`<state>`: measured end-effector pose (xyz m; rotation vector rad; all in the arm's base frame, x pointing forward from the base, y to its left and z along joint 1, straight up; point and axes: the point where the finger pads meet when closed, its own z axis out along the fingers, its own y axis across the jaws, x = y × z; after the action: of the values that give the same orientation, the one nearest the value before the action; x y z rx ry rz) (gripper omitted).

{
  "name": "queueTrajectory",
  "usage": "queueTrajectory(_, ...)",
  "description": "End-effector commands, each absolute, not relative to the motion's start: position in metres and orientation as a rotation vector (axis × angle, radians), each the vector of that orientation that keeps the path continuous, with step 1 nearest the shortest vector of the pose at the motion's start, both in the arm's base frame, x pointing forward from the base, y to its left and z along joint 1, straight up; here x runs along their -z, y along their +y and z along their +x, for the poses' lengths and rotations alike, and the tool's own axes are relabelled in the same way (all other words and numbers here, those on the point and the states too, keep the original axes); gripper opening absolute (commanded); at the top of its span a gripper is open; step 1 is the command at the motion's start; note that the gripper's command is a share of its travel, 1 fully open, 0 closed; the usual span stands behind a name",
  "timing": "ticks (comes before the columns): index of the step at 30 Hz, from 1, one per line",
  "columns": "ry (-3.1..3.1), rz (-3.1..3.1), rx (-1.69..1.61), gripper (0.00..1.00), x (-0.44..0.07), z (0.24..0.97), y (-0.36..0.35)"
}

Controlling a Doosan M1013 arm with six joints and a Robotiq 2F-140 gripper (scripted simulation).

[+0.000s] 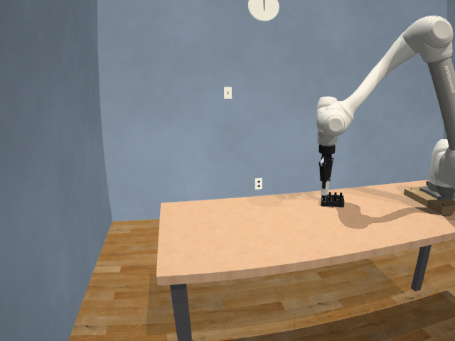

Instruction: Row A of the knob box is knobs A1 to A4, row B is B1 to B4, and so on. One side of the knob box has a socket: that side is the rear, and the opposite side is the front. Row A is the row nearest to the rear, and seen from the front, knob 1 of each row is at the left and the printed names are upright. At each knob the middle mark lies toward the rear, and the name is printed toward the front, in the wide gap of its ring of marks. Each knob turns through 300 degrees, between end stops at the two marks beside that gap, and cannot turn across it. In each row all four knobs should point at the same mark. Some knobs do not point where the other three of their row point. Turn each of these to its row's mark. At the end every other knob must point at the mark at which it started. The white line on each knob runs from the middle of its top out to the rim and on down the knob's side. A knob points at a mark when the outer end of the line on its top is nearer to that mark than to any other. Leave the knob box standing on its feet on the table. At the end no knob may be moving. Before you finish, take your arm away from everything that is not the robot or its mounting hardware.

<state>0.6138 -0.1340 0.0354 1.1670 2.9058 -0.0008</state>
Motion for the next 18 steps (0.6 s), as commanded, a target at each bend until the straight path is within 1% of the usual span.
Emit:
queueTrajectory(1, 2.944, 1.085, -0.004, 0.05, -0.0316, 0.6112, -0.1329)
queueTrajectory(18, 2.973, 1.002, -0.004, 0.05, -0.0316, 0.6112, -0.1329)
